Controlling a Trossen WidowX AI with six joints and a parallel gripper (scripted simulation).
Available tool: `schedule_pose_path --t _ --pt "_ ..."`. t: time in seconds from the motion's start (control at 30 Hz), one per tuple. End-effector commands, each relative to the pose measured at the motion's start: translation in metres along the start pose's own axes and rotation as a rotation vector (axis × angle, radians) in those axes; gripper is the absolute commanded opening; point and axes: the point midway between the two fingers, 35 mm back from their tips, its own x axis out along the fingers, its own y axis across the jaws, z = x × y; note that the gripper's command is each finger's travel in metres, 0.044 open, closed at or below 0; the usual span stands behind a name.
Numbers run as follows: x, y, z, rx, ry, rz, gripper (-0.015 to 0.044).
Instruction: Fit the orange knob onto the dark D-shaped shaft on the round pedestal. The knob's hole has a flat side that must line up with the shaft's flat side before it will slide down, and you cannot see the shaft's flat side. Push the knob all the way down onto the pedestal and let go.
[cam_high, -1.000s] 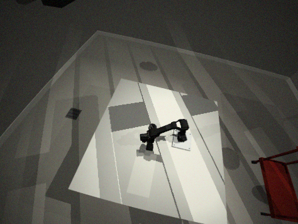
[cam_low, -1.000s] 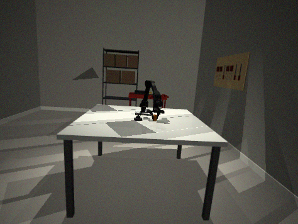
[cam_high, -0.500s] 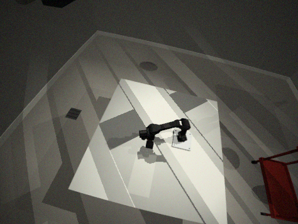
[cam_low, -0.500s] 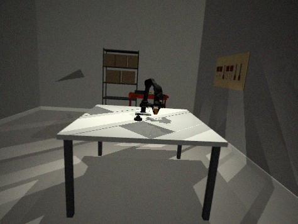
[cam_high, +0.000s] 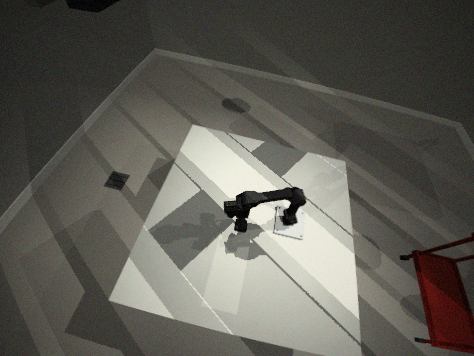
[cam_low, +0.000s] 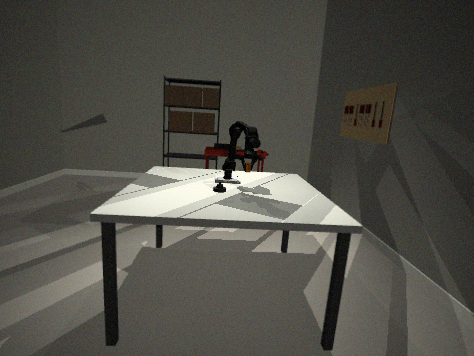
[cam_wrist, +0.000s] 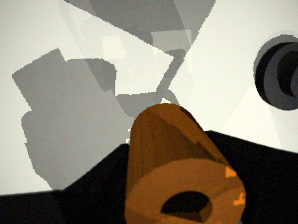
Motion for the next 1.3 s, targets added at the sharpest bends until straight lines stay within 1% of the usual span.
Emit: schedule_pose_path --t 0.0,0.63,1.27 --pt "-0.002 -0.008 0.001 -0.001 -0.003 -0.003 0.0000" --pt "0.016 -0.067 0.010 -0.001 -0.004 -0.009 0.0000" --pt "0.033 -0.128 0.006 -0.001 -0.003 -0.014 0.0000"
